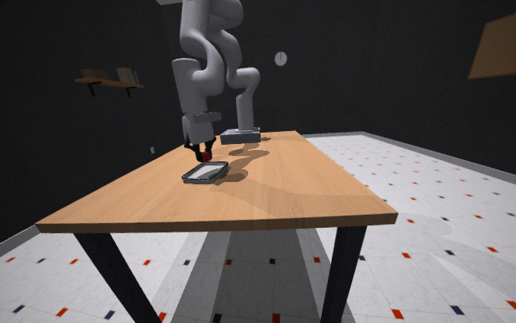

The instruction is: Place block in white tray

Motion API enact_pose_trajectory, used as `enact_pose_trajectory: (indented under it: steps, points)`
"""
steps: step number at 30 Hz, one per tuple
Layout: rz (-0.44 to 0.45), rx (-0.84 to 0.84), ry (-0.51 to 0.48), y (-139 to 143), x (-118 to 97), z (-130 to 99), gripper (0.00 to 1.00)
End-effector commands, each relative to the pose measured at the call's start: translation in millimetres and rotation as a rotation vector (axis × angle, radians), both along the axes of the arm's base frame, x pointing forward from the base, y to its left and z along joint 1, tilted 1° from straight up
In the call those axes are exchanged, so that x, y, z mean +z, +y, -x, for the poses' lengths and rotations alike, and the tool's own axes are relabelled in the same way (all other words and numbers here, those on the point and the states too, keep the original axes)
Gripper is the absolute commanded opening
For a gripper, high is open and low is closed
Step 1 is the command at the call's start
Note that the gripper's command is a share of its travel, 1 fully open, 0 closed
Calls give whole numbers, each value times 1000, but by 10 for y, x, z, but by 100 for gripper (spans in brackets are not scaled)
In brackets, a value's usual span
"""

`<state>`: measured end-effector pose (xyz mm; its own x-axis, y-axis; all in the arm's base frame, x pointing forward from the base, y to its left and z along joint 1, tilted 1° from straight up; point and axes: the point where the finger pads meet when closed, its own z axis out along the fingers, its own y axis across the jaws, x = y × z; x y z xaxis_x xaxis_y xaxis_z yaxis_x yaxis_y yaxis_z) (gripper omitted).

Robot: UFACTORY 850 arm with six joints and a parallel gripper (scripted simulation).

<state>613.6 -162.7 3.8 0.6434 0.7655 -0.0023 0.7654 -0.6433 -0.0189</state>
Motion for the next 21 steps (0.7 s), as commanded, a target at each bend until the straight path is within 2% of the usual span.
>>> enact_pose_trajectory:
  steps: [1, 12, 21]
  points:
    - [1, 0, -3, -6, 12, -14, 0]
    - [1, 0, -3, -6, -6, -14, 0]
    - [1, 0, -3, -6, -159, -14, 0]
